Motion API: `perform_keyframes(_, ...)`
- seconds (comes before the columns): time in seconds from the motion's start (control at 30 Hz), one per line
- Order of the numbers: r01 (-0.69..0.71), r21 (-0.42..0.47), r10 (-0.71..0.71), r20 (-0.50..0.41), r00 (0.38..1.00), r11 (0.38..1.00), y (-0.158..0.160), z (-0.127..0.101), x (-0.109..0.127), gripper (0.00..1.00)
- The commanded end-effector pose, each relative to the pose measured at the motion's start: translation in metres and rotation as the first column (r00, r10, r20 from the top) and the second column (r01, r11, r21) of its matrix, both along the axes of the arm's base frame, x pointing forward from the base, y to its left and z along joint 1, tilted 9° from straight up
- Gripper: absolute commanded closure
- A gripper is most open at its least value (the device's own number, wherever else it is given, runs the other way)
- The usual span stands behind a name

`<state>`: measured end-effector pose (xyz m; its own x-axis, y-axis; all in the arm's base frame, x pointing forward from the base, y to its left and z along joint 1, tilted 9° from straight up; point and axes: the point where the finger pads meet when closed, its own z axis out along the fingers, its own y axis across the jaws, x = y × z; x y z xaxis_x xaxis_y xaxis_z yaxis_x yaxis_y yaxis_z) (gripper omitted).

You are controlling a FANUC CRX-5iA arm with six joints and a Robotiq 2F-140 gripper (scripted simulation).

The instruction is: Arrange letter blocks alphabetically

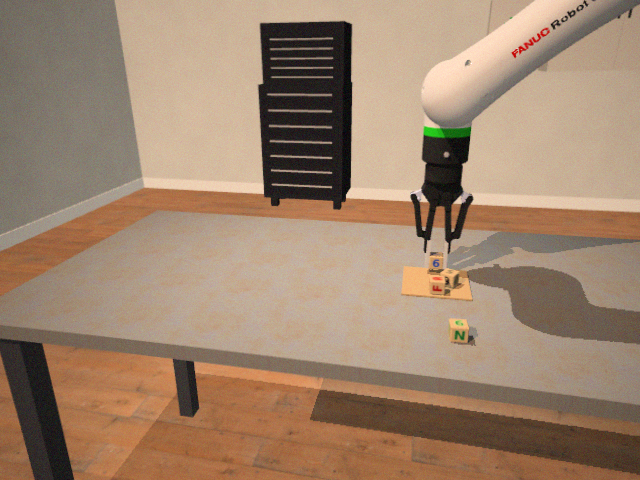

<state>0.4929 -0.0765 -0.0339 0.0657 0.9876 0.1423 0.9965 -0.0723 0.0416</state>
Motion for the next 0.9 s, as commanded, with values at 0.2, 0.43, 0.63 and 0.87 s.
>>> perform_keyframes(0.2,0.000,0.000,0.000,0.000,1.000,1.000,0.0013,-0.0097,0.0009,0.84)
perform_keyframes(0.43,0.000,0.000,0.000,0.000,1.000,1.000,0.0013,-0.0097,0.0009,0.84)
perform_keyframes(0.63,0.000,0.000,0.000,0.000,1.000,1.000,0.0013,-0.0098,0.0009,0.84)
perform_keyframes(0.87,0.000,0.000,0.000,0.000,1.000,1.000,0.0016,-0.0113,0.0010,0.84)
